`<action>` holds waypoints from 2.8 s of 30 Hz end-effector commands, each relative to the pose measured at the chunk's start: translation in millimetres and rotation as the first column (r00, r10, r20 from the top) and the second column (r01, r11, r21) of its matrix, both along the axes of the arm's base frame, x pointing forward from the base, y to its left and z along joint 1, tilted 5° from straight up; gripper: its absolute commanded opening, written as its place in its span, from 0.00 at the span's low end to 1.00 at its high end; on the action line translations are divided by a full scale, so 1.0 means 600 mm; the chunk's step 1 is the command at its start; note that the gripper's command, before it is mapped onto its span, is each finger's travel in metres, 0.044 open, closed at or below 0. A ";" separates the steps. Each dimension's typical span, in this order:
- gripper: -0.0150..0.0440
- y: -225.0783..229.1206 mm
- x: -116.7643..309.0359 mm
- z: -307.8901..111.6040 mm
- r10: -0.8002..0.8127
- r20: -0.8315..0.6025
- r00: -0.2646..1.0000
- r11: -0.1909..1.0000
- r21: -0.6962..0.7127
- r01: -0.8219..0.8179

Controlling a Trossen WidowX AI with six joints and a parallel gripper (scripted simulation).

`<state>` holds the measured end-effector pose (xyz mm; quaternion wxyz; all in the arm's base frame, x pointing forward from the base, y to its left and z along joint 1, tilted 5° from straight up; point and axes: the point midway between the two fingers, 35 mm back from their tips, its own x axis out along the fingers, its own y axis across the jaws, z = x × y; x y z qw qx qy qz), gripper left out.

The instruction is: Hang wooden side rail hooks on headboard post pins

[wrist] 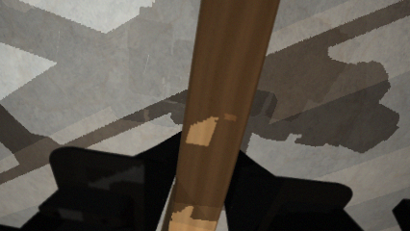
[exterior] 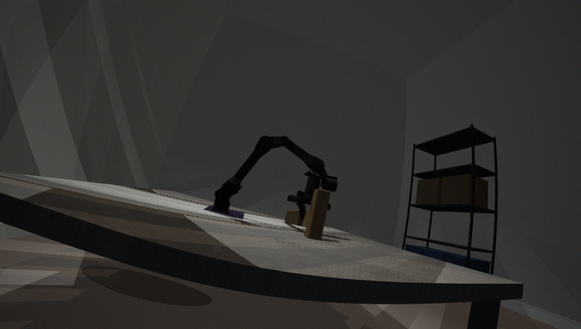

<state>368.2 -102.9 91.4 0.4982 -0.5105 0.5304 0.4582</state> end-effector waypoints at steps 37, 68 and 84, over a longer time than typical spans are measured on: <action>0.25 -0.007 0.003 0.006 0.001 0.006 1.000 1.000 -0.003 -0.001; 0.25 -0.013 -0.001 0.004 0.001 0.005 1.000 1.000 -0.003 -0.001; 0.25 -0.014 0.001 0.007 0.001 0.006 1.000 1.000 -0.003 -0.001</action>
